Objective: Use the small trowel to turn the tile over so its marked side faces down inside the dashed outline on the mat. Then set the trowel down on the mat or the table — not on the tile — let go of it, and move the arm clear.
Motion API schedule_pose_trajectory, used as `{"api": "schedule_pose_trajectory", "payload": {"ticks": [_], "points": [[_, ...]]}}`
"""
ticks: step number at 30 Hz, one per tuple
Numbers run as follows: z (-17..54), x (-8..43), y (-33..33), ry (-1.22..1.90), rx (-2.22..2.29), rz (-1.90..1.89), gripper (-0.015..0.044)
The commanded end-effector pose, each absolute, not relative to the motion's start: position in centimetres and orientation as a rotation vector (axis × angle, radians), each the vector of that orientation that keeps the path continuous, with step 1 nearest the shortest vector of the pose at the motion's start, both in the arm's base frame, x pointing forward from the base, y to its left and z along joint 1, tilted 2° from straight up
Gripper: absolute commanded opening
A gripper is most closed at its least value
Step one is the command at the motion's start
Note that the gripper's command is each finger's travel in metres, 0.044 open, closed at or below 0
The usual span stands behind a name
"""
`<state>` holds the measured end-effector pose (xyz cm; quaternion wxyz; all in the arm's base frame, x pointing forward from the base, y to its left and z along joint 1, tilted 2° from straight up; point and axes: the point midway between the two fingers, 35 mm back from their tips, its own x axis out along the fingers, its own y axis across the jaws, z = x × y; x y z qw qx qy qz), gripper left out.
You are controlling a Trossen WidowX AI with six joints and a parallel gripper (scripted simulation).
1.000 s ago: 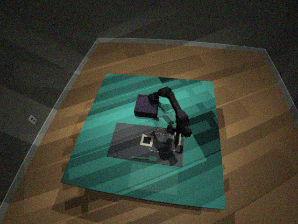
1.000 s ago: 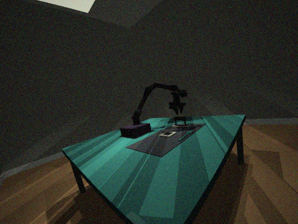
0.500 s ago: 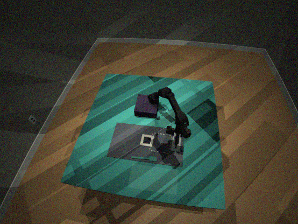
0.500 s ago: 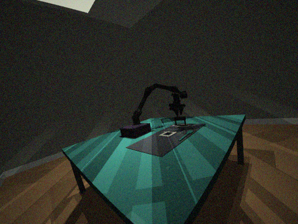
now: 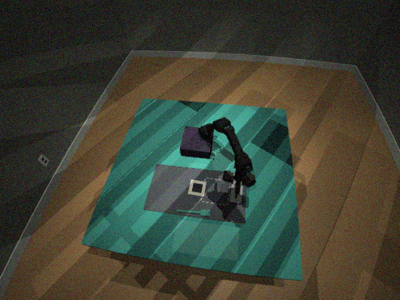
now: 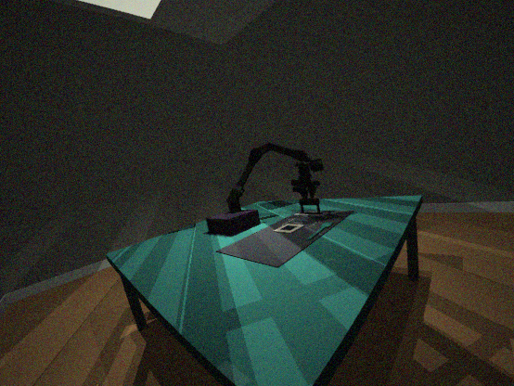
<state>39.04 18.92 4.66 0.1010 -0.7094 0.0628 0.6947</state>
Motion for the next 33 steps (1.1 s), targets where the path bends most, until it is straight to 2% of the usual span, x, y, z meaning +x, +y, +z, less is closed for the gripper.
{"api": "schedule_pose_trajectory", "payload": {"ticks": [1, 5, 26, 33], "points": [[3.81, 38.93, 19.00, 0.174, -2.092, 2.060, 0.0270], [3.43, 38.92, 19.02, 0.173, -2.092, 2.060, 0.0270], [3.43, 38.92, 19.02, 0.173, -2.092, 2.060, 0.0130], [3.43, 38.92, 19.02, 0.178, -2.090, 2.058, 0.0130]]}}
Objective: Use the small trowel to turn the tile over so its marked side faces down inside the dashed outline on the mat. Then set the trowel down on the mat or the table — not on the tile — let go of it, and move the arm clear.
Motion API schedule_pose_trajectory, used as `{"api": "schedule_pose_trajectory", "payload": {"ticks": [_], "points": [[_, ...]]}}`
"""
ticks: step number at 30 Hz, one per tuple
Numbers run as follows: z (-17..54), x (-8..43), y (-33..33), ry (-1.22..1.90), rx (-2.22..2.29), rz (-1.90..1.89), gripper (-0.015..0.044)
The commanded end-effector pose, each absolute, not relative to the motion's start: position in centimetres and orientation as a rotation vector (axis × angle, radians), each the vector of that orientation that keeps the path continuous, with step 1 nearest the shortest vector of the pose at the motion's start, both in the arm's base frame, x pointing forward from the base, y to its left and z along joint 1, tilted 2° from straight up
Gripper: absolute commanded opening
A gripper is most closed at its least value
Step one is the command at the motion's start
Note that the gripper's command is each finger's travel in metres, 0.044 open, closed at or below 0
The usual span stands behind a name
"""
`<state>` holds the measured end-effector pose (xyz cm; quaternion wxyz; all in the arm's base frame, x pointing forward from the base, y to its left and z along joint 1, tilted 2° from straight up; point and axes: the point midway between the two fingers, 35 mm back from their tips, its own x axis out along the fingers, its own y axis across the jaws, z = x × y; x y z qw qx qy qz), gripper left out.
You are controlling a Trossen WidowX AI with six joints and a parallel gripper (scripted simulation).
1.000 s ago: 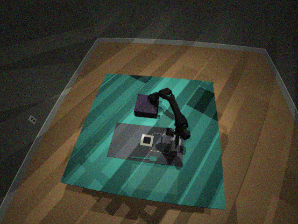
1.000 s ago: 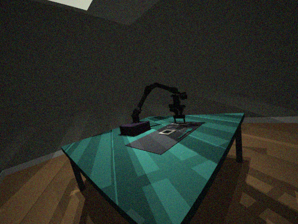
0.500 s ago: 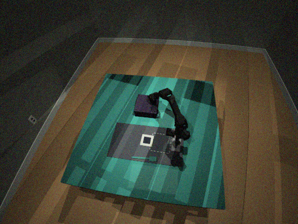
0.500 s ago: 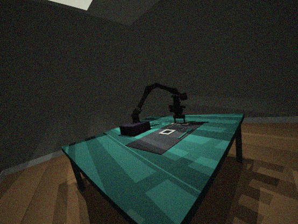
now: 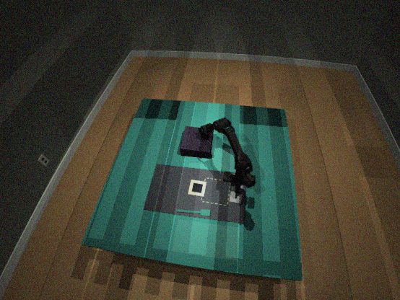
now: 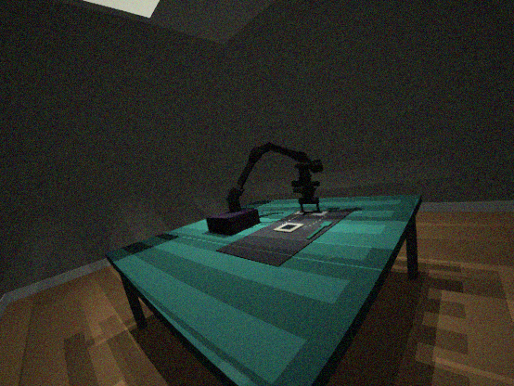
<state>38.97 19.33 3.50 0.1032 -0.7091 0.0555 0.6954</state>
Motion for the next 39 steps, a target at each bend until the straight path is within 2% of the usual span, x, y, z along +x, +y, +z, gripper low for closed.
{"api": "schedule_pose_trajectory", "payload": {"ticks": [1, 39], "points": [[3.42, 38.92, 19.02, 0.192, -2.081, 2.050, 0.0130], [3.43, 38.93, 19.02, 1.037, -1.339, 1.371, 0.0130]]}}
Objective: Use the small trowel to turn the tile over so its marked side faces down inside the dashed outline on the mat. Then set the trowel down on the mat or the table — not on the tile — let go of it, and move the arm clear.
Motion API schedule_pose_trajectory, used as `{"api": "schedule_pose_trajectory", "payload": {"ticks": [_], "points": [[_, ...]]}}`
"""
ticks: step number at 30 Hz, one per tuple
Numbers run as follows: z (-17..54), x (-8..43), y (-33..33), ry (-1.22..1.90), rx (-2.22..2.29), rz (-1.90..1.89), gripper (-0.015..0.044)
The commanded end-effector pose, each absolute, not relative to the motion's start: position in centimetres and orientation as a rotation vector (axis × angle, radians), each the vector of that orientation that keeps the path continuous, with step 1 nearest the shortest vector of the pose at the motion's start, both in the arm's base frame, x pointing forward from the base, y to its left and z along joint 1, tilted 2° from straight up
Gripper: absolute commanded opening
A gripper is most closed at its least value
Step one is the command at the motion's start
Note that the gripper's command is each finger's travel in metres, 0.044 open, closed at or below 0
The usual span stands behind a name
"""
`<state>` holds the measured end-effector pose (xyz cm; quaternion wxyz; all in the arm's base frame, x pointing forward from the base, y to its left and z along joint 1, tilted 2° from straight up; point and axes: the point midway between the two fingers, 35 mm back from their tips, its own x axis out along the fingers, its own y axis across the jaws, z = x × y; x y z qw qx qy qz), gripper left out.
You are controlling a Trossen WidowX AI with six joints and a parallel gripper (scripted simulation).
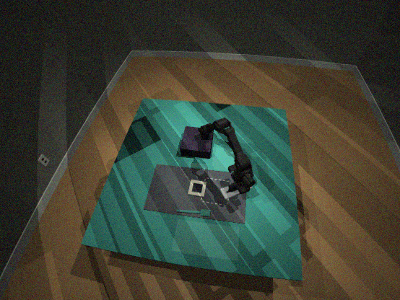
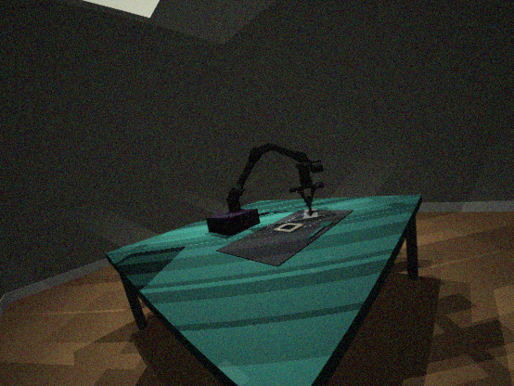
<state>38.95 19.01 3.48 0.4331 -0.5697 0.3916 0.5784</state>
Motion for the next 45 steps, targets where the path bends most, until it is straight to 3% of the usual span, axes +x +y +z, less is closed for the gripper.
{"api": "schedule_pose_trajectory", "payload": {"ticks": [1, 9, 15, 33, 38, 45], "points": [[3.4, 38.9, 19.0, 1.053, -1.318, 1.351, 0.0130], [3.4, 38.9, 19.0, 1.077, -1.286, 1.321, 0.0130], [3.4, 38.9, 19.0, 1.077, -1.286, 1.321, 0.0270], [3.4, 38.9, 19.0, 1.077, -1.286, 1.321, 0.0270], [7.7, 38.6, 18.7, 1.088, -1.271, 1.307, 0.0270], [7.9, 38.6, 18.6, 1.088, -1.271, 1.306, 0.0270]]}}
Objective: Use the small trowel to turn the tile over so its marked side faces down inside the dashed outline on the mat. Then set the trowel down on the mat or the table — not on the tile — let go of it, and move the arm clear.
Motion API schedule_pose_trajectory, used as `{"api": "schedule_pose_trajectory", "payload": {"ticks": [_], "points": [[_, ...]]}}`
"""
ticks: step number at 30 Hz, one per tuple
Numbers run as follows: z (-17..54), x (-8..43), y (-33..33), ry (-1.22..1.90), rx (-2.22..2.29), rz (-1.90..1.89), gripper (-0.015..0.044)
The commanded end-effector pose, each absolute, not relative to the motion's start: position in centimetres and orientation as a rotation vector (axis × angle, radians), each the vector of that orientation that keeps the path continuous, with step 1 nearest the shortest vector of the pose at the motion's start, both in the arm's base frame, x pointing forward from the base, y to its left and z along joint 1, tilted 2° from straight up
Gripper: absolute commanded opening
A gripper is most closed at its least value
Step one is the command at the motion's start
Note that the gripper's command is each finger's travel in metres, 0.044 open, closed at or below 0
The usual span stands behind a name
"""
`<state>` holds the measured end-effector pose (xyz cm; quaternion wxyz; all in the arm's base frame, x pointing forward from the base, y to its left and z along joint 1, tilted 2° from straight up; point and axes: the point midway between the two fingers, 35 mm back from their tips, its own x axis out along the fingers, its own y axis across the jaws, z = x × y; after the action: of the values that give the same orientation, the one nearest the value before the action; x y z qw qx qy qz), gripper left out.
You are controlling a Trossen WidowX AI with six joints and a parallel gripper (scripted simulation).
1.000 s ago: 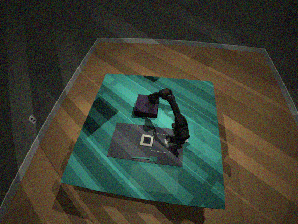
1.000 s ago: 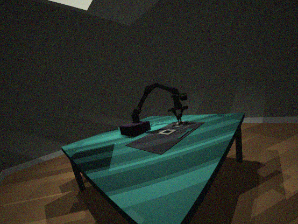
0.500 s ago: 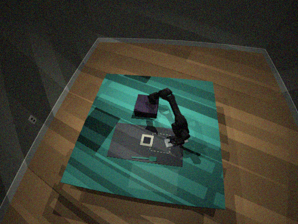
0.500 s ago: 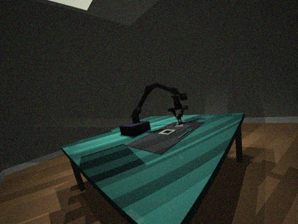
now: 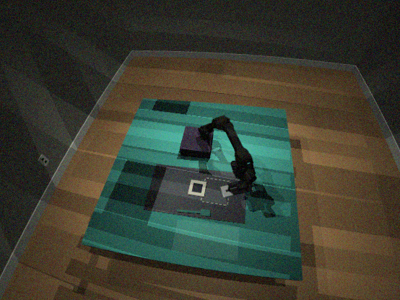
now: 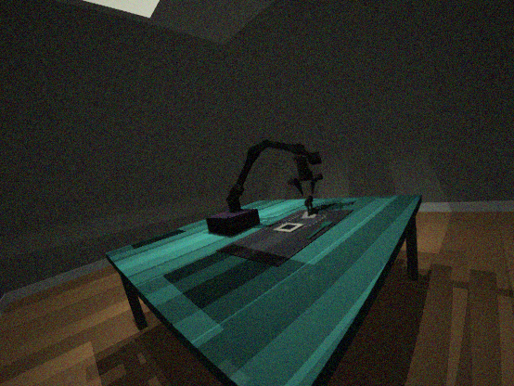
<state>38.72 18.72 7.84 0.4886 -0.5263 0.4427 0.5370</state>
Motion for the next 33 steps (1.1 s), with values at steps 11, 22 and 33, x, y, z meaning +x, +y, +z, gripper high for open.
{"api": "schedule_pose_trajectory", "payload": {"ticks": [11, 22, 33], "points": [[7.7, 38.8, 19.3, 1.041, -1.334, 1.366, 0.0270], [5.9, 38.9, 19.4, 1.041, -1.334, 1.366, 0.0270], [4.2, 38.9, 19.5, 1.041, -1.334, 1.366, 0.0270]]}}
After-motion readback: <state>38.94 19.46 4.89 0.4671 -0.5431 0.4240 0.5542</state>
